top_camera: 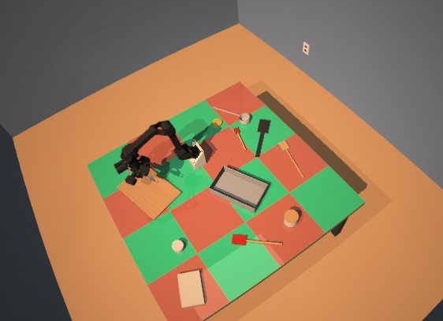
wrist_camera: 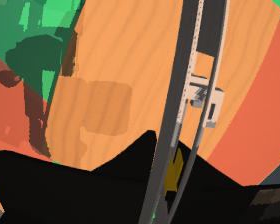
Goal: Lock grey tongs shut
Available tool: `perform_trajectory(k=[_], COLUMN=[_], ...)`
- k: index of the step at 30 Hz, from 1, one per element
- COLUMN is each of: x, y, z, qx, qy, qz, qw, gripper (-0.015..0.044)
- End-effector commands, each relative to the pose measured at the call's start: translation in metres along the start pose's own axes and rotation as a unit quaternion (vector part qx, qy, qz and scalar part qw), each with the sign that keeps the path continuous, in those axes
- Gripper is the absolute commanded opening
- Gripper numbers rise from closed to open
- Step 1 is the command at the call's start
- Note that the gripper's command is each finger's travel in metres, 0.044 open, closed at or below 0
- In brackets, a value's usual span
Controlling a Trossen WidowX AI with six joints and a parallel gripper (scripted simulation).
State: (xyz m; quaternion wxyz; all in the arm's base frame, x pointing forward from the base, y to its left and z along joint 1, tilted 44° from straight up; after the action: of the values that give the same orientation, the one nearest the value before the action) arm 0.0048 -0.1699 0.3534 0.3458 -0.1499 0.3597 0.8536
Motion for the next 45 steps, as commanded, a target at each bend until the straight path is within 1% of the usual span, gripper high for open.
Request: perform_trajectory(k=[1, 12, 18, 24, 30, 35, 45], x=[0.004, 0.019, 0.025, 0.029, 0.029, 0.026, 0.015], y=[-0.004, -0.019, -0.025, -0.031, -0.035, -0.039, -0.046], z=[-0.004, -0.025, -0.033, -0.038, -0.041, -0.042, -0.039], qx=[0.002, 0.036, 0.077, 0.130, 0.190, 0.243, 0.347], qy=[-0.019, -0.123, -0.167, -0.195, -0.203, -0.194, -0.133], qz=[-0.010, -0.048, -0.056, -0.055, -0.047, -0.037, -0.009], qw=[1.000, 0.991, 0.981, 0.971, 0.959, 0.950, 0.928], gripper=[-0.0150, -0.0150, -0.0150, -0.0150, -0.0150, -0.0150, -0.0150])
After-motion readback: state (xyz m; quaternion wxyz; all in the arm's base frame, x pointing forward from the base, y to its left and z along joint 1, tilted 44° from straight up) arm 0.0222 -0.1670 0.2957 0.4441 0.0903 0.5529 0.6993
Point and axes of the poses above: the point midway between the two fingers, 35 mm back from their tips, its own z axis back along the fingers, its own x axis across the jaws, y = z × x, the point moved 4 cm from there along z, back along the fingers, and after that the axes turned 13 degrees about z, right-handed, at the moved point
